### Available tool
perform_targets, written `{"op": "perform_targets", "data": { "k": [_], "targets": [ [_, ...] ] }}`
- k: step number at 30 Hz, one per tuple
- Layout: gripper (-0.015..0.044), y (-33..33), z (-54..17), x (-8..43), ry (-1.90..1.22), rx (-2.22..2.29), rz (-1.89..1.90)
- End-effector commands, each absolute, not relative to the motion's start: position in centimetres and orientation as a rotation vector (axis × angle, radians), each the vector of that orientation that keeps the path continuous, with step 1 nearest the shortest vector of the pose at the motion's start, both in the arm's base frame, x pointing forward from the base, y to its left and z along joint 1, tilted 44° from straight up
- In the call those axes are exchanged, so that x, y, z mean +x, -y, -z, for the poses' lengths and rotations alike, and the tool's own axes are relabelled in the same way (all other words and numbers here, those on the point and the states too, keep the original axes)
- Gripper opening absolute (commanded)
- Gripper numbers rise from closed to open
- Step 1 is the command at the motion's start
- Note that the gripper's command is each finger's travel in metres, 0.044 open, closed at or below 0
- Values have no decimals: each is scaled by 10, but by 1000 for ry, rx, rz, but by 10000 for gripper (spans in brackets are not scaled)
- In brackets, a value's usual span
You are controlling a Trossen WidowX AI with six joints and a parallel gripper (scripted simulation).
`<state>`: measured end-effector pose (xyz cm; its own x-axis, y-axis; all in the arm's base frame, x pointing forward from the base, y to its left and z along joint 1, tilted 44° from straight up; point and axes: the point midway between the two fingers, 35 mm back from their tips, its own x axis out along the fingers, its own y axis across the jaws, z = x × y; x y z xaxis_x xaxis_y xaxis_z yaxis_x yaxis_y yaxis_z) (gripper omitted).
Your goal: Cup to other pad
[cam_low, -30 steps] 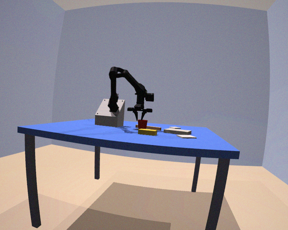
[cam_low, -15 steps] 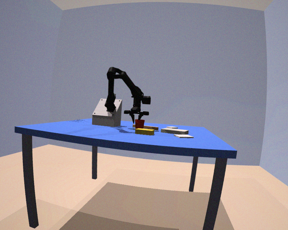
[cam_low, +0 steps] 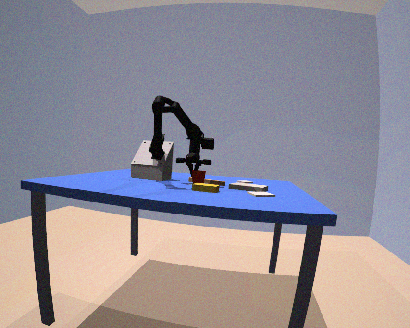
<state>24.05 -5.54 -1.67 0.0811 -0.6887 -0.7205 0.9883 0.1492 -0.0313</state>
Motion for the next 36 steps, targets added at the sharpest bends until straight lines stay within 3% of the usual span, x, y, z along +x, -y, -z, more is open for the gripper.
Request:
{"op": "perform_targets", "data": {
  "k": [1, 36],
  "targets": [
    [9, 55, 17, 241, -684, 547, 1350],
    [0, 22, -18, 237, -683, 531, 1351]
  ]
}}
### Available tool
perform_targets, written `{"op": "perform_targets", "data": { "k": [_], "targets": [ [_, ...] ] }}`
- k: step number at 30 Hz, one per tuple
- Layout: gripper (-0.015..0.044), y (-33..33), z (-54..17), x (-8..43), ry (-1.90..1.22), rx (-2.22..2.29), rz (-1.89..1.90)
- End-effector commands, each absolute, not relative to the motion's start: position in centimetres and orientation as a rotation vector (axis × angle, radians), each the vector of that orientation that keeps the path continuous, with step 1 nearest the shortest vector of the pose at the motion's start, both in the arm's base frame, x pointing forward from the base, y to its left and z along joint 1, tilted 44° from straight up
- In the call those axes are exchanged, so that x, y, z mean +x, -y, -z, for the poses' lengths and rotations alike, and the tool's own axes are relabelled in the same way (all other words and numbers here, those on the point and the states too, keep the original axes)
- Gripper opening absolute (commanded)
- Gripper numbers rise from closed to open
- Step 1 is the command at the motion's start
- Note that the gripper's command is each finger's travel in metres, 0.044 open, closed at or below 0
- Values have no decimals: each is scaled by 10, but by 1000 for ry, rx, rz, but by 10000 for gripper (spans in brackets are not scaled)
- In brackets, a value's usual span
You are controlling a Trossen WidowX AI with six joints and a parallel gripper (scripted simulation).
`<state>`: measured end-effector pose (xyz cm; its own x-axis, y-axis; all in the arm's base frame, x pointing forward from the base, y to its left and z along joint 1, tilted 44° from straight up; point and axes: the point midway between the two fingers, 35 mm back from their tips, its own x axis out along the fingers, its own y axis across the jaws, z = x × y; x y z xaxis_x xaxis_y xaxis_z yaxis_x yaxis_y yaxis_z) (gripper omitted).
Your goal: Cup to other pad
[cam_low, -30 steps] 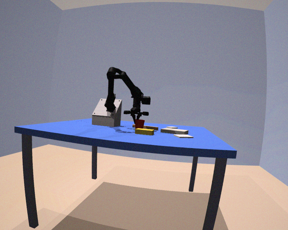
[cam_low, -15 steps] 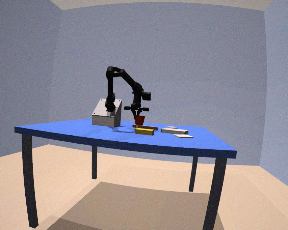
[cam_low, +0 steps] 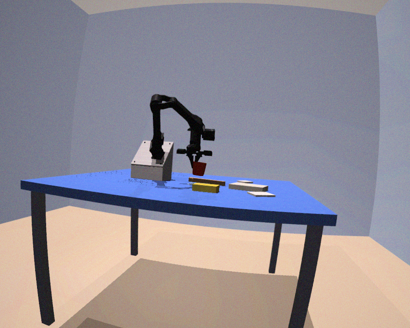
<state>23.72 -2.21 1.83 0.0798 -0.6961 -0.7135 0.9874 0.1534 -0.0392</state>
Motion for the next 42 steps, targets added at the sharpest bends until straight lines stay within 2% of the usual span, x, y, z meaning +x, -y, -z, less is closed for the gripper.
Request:
{"op": "perform_targets", "data": {
  "k": [1, 42],
  "targets": [
    [0, 22, -18, 237, -683, 531, 1351],
    [0, -21, 18, 251, -686, 542, 1350]
  ]
}}
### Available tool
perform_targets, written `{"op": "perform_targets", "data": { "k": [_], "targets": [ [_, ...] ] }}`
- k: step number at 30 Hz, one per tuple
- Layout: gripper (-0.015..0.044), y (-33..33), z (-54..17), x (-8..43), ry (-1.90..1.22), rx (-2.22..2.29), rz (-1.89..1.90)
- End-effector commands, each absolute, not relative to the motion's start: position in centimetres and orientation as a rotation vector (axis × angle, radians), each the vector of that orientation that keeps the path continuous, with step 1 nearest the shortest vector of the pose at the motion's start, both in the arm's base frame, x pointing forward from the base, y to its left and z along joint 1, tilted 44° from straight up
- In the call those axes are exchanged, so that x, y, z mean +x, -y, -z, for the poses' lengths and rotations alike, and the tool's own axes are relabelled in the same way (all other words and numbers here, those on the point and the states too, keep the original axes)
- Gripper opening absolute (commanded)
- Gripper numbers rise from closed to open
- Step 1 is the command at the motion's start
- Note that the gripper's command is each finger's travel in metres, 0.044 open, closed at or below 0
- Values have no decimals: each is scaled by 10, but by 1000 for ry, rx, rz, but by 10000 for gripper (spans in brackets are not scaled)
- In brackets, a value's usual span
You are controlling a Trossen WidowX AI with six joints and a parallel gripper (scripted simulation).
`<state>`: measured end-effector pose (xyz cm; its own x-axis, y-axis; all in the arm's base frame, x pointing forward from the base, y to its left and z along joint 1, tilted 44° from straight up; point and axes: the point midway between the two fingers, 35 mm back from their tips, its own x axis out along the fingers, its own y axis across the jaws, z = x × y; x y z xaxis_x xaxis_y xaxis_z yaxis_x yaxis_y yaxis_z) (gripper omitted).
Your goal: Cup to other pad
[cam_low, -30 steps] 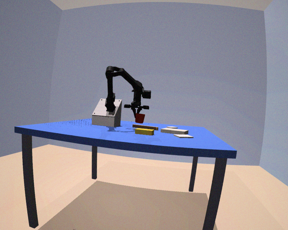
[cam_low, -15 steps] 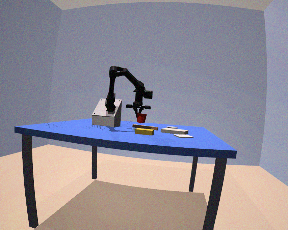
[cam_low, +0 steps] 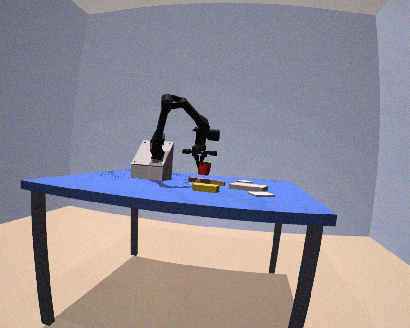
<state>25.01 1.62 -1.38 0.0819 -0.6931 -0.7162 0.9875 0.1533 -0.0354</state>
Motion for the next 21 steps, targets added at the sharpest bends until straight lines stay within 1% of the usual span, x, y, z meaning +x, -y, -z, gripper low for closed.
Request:
{"op": "perform_targets", "data": {
  "k": [1, 21],
  "targets": [
    [0, -22, 19, 252, -686, 542, 1350],
    [0, -51, 43, 261, -687, 545, 1350]
  ]
}}
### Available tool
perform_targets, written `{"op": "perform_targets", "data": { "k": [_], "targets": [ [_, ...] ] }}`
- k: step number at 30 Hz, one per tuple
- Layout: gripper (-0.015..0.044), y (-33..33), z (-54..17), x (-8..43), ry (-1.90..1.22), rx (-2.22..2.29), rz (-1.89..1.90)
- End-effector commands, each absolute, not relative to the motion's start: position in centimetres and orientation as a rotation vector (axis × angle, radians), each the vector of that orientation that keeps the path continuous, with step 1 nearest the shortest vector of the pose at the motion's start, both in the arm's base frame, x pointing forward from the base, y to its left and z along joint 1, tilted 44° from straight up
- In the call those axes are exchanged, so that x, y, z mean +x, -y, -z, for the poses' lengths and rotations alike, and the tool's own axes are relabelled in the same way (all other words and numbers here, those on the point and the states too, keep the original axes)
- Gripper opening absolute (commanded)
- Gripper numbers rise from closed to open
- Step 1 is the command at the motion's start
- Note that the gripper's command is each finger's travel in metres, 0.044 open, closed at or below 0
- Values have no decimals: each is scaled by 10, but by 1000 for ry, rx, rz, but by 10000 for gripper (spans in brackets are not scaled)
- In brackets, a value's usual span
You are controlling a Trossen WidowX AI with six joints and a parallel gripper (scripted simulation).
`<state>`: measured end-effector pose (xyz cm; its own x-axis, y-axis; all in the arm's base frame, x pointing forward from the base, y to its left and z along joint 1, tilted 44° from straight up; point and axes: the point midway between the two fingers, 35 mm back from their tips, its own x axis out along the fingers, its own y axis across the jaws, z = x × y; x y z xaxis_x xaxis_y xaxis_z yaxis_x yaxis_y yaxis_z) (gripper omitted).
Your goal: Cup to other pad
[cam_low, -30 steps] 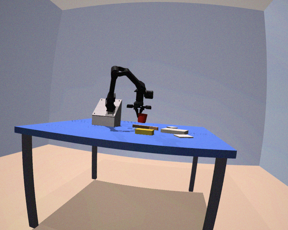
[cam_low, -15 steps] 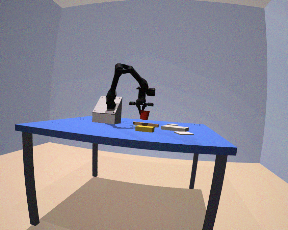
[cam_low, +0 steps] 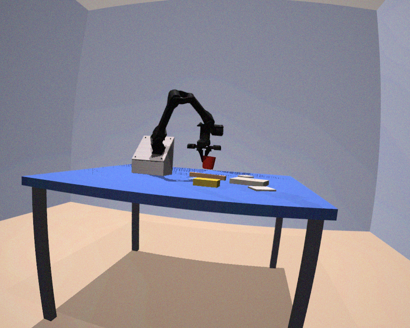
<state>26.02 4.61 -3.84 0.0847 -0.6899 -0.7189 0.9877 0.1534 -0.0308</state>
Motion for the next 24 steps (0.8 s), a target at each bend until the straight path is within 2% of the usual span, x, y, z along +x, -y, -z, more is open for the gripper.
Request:
{"op": "perform_targets", "data": {
  "k": [1, 24],
  "targets": [
    [0, -52, 44, 261, -687, 545, 1349],
    [0, -86, 72, 270, -688, 548, 1348]
  ]
}}
